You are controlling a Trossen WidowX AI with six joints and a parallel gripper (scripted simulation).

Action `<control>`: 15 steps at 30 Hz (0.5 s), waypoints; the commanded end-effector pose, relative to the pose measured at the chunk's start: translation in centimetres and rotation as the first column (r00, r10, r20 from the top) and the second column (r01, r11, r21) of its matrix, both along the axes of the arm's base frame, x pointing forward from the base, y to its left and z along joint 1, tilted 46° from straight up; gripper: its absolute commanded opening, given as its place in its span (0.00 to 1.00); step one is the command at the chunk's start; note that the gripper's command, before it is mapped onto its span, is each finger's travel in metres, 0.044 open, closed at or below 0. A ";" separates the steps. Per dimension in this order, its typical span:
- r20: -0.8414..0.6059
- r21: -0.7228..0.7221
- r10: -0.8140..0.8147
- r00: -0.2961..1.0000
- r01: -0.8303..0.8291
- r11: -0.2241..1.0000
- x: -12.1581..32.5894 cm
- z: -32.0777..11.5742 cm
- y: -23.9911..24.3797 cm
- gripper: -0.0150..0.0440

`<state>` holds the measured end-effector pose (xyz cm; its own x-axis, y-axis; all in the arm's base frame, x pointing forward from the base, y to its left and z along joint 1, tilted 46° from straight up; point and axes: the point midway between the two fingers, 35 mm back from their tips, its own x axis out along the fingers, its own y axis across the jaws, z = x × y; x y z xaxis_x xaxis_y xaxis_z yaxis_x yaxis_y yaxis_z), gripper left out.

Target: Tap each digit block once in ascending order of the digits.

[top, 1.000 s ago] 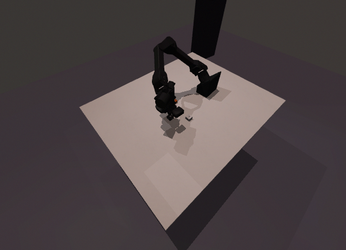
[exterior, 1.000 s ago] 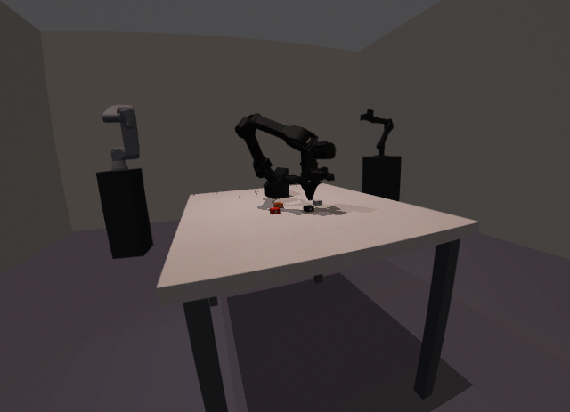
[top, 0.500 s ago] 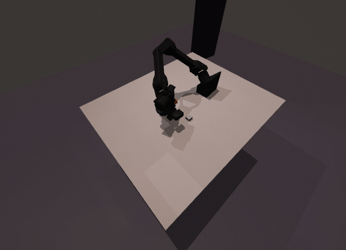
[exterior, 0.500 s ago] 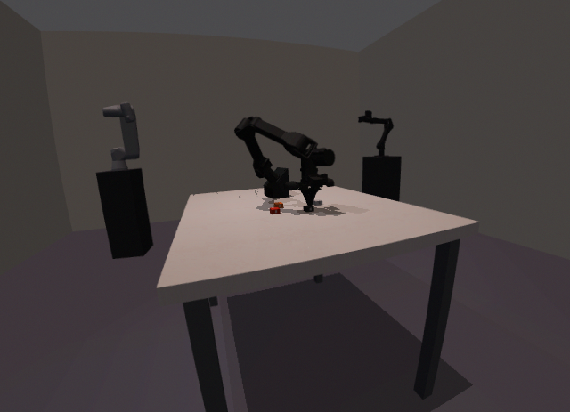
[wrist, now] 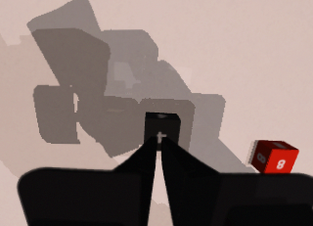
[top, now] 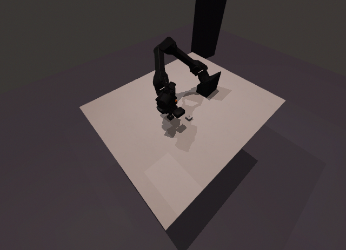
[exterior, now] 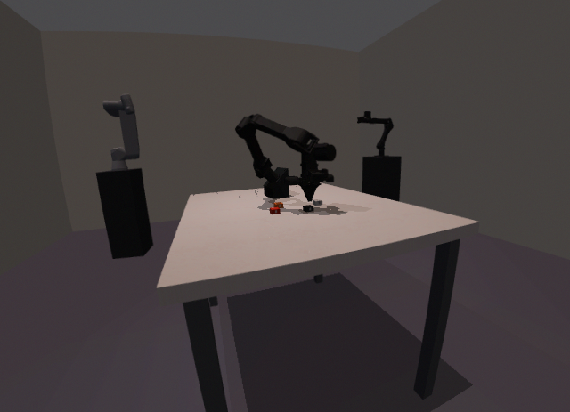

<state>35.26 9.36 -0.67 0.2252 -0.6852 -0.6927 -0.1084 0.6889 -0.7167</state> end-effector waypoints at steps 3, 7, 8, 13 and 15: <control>0.012 0.013 -0.006 1.000 0.006 1.000 -0.2 2.2 2.1 0.29; 0.011 0.013 -0.007 1.000 0.006 1.000 -1.6 6.0 5.8 0.29; 0.011 0.013 -0.007 1.000 0.006 1.000 -1.7 6.2 5.9 0.29; 0.011 0.013 -0.006 1.000 0.006 1.000 -1.7 6.4 5.7 0.29; 0.010 0.015 -0.006 1.000 0.006 1.000 -1.7 8.1 4.2 0.29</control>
<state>33.50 15.09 5.39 0.2354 -0.6774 -0.6969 -0.1091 0.6941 -0.7115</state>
